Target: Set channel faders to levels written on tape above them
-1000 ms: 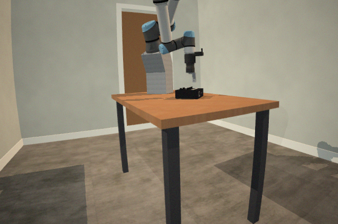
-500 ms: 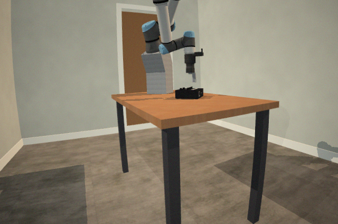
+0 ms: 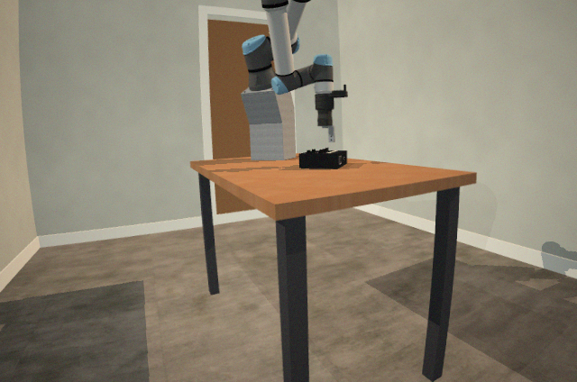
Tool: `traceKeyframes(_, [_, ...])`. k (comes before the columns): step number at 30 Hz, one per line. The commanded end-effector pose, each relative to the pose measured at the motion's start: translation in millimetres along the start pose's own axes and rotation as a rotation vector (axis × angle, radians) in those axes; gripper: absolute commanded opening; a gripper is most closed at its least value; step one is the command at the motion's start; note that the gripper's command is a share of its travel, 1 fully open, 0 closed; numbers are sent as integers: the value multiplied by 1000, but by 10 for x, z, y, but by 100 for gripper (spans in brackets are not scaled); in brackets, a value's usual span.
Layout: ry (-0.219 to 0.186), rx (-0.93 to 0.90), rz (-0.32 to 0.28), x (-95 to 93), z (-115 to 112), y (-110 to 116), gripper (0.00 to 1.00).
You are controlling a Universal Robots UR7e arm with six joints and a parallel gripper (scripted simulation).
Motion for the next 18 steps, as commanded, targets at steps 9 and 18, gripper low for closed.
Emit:
traceKeyframes(9, [1,0,1,-72,-1,-5,0])
traceKeyframes(18, [1,0,1,-123,-2,-7,0])
Point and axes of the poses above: the point where the finger pads meet when closed, its own x axis back along the fingers, its own z axis across the jaws, y = z × x, the point moved 7 cm from there along x, back along the fingers, and after that the axes turned 3 degrees about -x, right-handed, at the moved point
